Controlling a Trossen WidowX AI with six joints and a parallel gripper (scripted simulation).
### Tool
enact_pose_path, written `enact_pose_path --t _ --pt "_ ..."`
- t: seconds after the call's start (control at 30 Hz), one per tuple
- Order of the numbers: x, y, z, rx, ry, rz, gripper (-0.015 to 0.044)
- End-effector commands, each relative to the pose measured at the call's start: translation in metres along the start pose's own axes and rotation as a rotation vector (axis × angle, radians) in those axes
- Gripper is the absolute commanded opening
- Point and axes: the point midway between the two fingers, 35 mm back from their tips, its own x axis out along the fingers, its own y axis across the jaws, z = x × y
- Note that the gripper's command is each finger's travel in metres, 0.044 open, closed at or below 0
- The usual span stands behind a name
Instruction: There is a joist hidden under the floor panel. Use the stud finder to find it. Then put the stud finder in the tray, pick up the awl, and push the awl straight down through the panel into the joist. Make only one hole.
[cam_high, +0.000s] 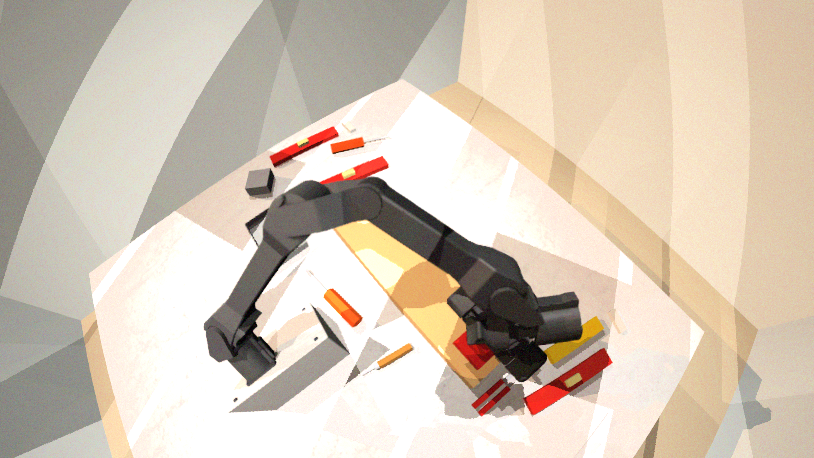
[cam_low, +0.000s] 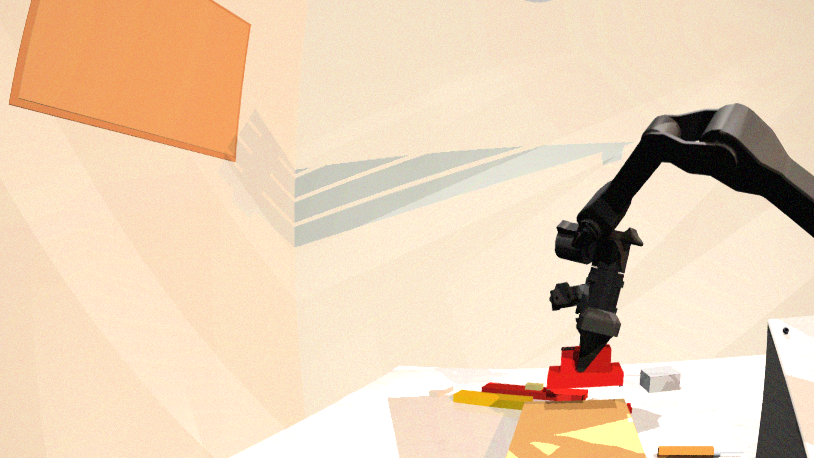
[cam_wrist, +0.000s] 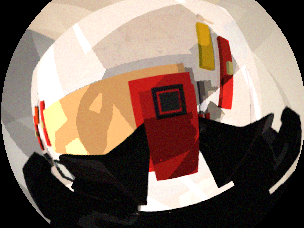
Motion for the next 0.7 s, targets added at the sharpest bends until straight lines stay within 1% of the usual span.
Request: enact_pose_path --t 0.0,0.1,0.33,0.67 --pt "-0.031 -0.001 0.01 -0.013 -0.011 -0.01 0.0" --pt "-0.046 -0.001 0.012 -0.014 -0.011 -0.009 0.0" --pt "-0.047 0.006 0.015 -0.029 -0.009 -0.011 0.0" --pt "-0.047 0.066 0.04 -0.167 0.003 -0.021 0.0"
